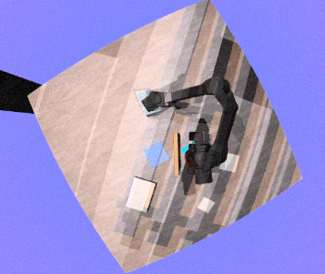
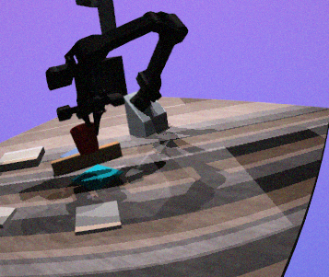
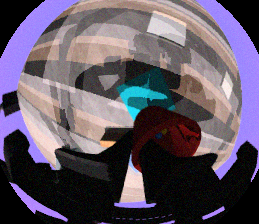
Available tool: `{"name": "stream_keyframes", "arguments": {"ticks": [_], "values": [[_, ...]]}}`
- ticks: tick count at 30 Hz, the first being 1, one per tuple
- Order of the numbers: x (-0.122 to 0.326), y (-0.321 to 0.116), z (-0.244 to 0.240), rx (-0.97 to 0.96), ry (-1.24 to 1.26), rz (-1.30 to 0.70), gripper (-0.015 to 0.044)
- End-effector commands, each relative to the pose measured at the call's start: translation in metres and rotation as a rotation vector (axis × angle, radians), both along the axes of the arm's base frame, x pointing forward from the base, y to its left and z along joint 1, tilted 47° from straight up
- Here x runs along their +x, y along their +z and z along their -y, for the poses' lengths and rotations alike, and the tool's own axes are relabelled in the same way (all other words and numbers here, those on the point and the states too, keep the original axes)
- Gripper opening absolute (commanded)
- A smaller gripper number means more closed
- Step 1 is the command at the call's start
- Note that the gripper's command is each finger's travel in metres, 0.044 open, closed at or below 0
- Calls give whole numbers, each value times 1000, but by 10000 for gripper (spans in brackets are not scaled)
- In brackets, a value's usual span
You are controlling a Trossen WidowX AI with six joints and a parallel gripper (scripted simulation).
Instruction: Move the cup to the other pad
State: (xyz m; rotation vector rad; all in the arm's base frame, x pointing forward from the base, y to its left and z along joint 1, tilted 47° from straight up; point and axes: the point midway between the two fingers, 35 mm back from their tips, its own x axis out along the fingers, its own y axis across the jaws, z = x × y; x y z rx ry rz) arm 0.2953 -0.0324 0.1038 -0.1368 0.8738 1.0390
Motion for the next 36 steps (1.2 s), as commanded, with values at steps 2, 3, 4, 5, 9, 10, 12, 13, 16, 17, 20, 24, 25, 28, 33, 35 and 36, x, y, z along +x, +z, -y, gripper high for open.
{"name": "stream_keyframes", "arguments": {"ticks": [2,3,4,5,9,10,12,13,16,17,20,24,25,28,33,35,36], "values": [[8,15,-9,2,-2,5,0],[10,17,-11,2,-2,5,0],[11,20,-12,2,-2,5,0],[12,22,-14,3,-2,5,0],[14,25,-16,3,-2,6,0],[14,25,-17,3,-2,6,0],[15,24,-17,3,-2,6,0],[15,23,-18,3,-2,6,0],[16,20,-21,3,-2,6,0],[16,19,-22,3,-2,6,0],[17,16,-24,3,-2,6,0],[19,12,-28,3,-2,6,0],[19,11,-29,3,-2,6,0],[20,8,-32,3,-2,6,0],[22,3,-37,3,-2,6,0],[23,1,-39,3,-2,6,0],[23,0,-40,3,-2,6,0]]}}
